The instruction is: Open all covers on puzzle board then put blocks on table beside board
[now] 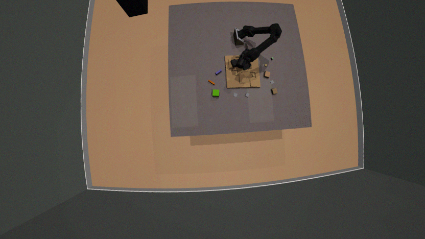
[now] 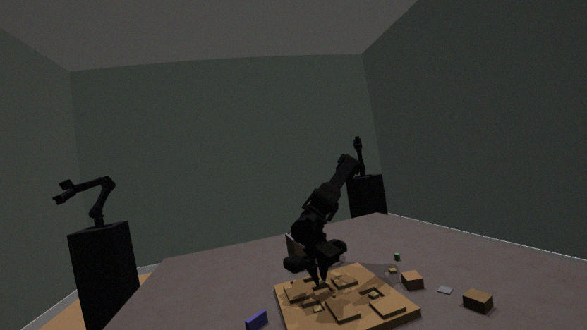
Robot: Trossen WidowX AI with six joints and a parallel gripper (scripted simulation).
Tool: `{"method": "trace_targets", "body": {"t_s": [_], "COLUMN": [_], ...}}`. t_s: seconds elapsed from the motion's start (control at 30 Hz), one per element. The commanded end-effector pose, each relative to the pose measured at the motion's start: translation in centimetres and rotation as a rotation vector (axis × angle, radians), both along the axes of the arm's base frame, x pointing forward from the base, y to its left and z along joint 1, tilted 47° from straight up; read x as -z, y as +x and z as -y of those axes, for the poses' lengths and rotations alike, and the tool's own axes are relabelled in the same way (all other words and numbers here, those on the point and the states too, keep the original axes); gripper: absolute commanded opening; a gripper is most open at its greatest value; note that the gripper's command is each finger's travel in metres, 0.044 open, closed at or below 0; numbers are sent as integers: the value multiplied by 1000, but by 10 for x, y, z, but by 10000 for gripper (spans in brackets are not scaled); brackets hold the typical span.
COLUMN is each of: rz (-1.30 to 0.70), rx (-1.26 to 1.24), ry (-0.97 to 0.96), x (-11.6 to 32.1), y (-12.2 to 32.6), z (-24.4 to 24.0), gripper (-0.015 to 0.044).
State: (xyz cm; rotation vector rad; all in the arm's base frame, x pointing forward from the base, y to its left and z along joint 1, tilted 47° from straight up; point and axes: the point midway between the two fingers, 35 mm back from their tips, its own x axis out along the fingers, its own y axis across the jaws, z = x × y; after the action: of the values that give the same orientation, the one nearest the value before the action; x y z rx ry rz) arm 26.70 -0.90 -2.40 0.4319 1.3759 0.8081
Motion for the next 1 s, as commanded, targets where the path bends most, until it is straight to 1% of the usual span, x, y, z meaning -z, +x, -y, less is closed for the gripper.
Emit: {"method": "trace_targets", "body": {"t_s": [0.0,0.43,0.97], "rz": [7,5,5], "rx": [-2,-1,-1], "ry": [-5,-4,-6], "x": [-5,-17,-45], "y": [1,1,1], "z": [6,18,48], "gripper": [80,80,80]}}
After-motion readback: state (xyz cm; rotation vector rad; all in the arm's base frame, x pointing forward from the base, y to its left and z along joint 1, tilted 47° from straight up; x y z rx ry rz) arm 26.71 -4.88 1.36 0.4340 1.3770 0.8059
